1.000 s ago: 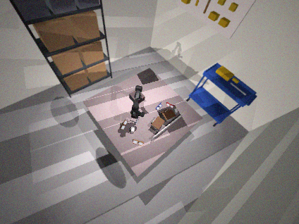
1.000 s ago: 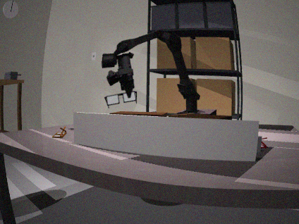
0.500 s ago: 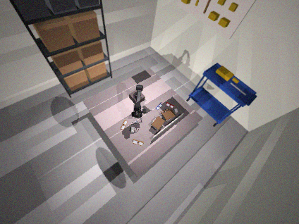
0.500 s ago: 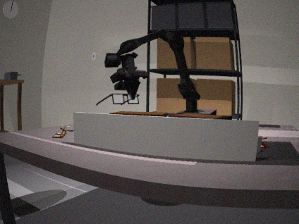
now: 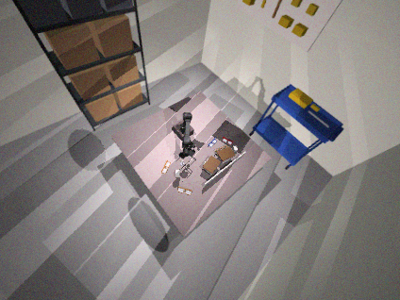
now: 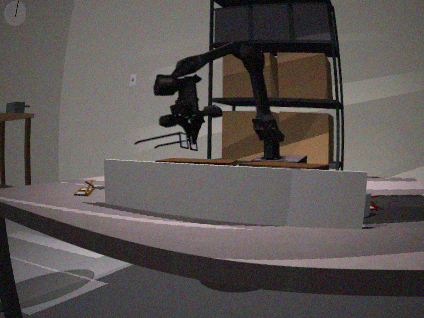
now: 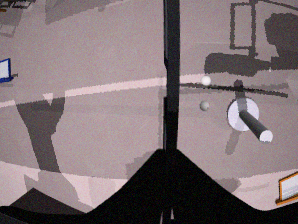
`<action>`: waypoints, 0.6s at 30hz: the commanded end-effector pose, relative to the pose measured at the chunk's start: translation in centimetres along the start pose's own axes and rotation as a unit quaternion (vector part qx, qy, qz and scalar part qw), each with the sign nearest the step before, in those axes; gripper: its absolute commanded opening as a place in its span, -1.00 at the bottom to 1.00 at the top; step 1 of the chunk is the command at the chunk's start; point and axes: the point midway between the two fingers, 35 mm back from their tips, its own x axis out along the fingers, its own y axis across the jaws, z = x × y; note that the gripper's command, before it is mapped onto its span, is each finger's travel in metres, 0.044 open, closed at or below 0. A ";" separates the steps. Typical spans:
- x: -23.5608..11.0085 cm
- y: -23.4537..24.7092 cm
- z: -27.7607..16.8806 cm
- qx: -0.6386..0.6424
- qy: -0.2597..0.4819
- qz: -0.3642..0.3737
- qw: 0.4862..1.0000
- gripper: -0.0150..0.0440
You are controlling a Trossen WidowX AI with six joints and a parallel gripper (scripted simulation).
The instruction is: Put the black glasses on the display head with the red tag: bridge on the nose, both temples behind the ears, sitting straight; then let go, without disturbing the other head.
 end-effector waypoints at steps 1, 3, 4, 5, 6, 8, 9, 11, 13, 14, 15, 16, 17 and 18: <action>0.3 0.5 -0.2 -0.092 0.011 -0.008 0.996 -0.49; 0.5 0.7 -0.2 -0.132 0.015 -0.011 0.991 -0.49; 0.5 0.8 -0.2 -0.152 0.017 -0.012 0.988 -0.49; 0.6 0.9 -0.2 -0.171 0.019 -0.013 0.985 -0.49; 0.6 1.0 -0.2 -0.191 0.021 -0.015 0.981 -0.49; 0.8 1.2 -0.2 -0.230 0.026 -0.017 0.973 -0.49; 0.8 1.3 -0.2 -0.250 0.028 -0.018 0.968 -0.49; 0.9 1.5 -0.3 -0.288 0.033 -0.020 0.957 -0.49; 1.0 1.7 -0.3 -0.326 0.038 -0.021 0.944 -0.49; 1.1 1.7 -0.3 -0.345 0.041 -0.022 0.937 -0.49; 1.2 1.8 -0.3 -0.364 0.043 -0.023 0.930 -0.49; 1.2 1.9 -0.3 -0.382 0.046 -0.023 0.923 -0.49; 1.3 2.0 -0.3 -0.401 0.048 -0.024 0.915 -0.49; 1.3 2.1 -0.4 -0.419 0.051 -0.024 0.906 -0.49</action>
